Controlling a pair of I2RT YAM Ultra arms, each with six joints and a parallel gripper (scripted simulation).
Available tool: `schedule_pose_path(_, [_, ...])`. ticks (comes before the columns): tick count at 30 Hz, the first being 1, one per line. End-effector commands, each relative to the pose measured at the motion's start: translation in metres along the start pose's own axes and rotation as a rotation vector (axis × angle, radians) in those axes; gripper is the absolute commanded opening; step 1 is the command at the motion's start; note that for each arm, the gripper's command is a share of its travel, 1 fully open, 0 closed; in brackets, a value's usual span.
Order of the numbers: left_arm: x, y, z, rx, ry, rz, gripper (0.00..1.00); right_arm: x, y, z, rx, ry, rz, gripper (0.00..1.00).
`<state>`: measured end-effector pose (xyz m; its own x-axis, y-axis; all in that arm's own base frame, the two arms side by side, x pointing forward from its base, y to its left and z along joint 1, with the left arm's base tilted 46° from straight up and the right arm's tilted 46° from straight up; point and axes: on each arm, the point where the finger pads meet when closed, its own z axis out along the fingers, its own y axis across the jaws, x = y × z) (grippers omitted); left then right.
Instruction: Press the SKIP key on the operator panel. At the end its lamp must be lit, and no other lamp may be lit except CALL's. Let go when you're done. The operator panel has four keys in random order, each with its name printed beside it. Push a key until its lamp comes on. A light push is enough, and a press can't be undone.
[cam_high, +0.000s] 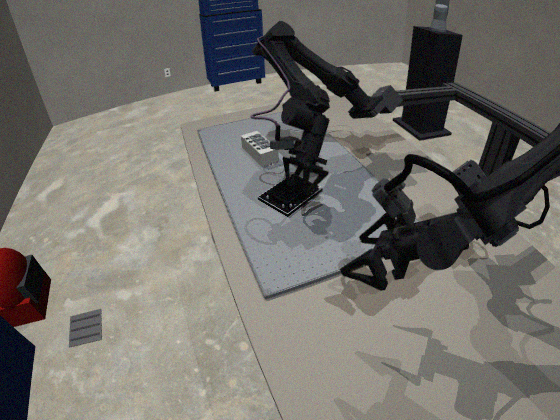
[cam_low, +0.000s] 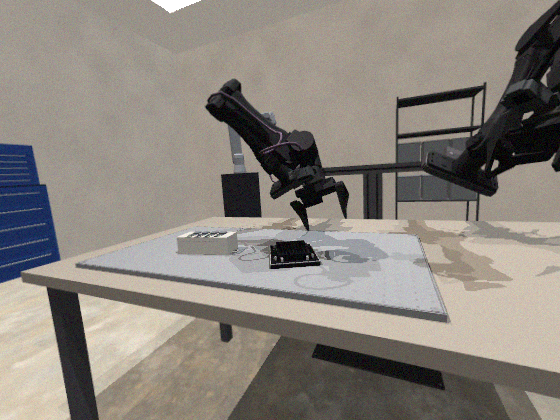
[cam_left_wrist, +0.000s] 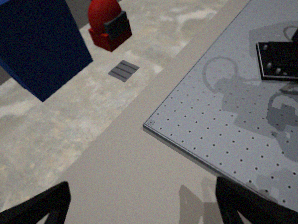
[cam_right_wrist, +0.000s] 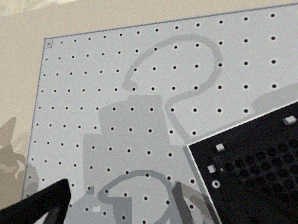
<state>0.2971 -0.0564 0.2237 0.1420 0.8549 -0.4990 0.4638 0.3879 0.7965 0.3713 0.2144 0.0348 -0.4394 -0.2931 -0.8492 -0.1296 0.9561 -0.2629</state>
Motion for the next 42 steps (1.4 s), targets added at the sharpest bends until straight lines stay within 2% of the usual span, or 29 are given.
schedule_pose_path(1, [-0.017, 0.036, 0.013, -0.111, 0.003, -0.017, 1.00, 0.008, -0.023, -0.018, 0.053, 0.042, -0.002, 1.00])
schedule_pose_path(6, [-0.050, 0.010, 0.066, -0.033, -0.025, -0.067, 1.00, 0.013, -0.073, -0.045, 0.127, 0.075, 0.023, 1.00])
schedule_pose_path(12, [-0.097, -0.048, 0.115, 0.067, -0.051, -0.092, 1.00, 0.017, -0.126, -0.075, 0.203, 0.103, 0.058, 1.00])
schedule_pose_path(16, [-0.132, -0.101, 0.139, 0.123, -0.064, -0.098, 1.00, 0.019, -0.158, -0.093, 0.239, 0.125, 0.075, 1.00])
schedule_pose_path(18, [-0.132, -0.101, 0.139, 0.123, -0.064, -0.098, 1.00, 0.019, -0.158, -0.093, 0.239, 0.125, 0.075, 1.00])
schedule_pose_path(20, [-0.158, -0.136, 0.150, 0.134, -0.076, -0.109, 1.00, 0.014, -0.174, -0.102, 0.252, 0.126, 0.096, 1.00])
schedule_pose_path(26, [-0.198, -0.236, 0.150, 0.218, -0.098, -0.076, 1.00, 0.006, -0.226, -0.129, 0.316, 0.118, 0.157, 1.00])
schedule_pose_path(33, [-0.231, -0.361, 0.119, 0.266, -0.151, -0.033, 1.00, 0.000, -0.283, -0.161, 0.410, 0.093, 0.240, 1.00])
schedule_pose_path(35, [-0.231, -0.361, 0.119, 0.266, -0.151, -0.033, 1.00, 0.000, -0.283, -0.161, 0.410, 0.093, 0.240, 1.00])
schedule_pose_path(38, [-0.237, -0.398, 0.103, 0.274, -0.175, -0.019, 1.00, -0.002, -0.301, -0.170, 0.448, 0.084, 0.266, 1.00])
schedule_pose_path(42, [-0.234, -0.415, 0.097, 0.302, -0.179, 0.019, 1.00, -0.003, -0.311, -0.175, 0.476, 0.079, 0.282, 1.00])
